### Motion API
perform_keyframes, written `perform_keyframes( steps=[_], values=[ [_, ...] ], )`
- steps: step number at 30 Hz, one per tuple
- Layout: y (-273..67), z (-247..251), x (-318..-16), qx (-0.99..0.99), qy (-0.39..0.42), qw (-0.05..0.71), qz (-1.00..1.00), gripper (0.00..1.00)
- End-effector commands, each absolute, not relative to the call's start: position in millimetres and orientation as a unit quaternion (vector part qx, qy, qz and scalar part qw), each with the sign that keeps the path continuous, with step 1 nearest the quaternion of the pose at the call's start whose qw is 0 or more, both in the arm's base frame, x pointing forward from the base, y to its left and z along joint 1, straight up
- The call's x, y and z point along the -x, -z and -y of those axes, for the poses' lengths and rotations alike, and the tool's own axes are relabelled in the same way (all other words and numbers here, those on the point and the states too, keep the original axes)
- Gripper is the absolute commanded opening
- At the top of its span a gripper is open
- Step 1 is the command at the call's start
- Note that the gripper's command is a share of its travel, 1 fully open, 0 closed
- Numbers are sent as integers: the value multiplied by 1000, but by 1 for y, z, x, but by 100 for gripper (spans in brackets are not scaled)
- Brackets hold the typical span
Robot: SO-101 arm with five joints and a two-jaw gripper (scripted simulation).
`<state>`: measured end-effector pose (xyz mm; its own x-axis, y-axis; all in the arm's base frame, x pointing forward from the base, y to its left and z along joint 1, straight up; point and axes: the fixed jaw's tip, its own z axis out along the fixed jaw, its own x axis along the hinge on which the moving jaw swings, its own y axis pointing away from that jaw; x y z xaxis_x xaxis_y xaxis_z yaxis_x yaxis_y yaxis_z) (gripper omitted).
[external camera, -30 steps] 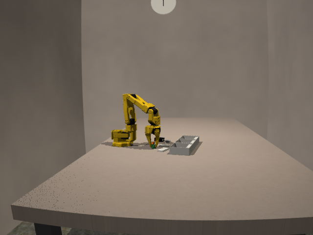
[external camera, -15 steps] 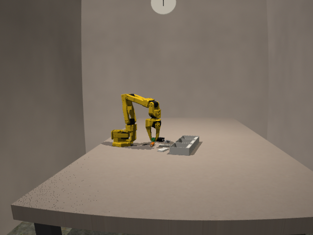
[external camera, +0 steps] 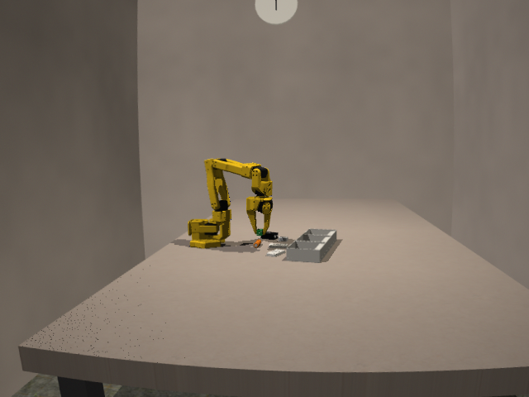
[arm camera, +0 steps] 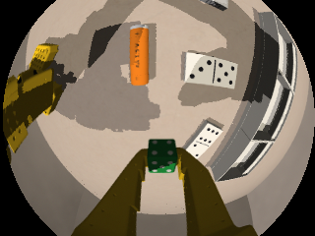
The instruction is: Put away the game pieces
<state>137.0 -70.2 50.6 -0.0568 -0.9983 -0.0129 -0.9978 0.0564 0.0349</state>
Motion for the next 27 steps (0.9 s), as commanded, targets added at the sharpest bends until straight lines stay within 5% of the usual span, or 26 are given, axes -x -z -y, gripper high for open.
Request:
perform_keyframes(
  steps=[1,27],
  values=[
    [-59,70,-146,-675,-6,-3,738,0],
    [-65,44,-180,-552,-7,-6,834,0]
  ],
)
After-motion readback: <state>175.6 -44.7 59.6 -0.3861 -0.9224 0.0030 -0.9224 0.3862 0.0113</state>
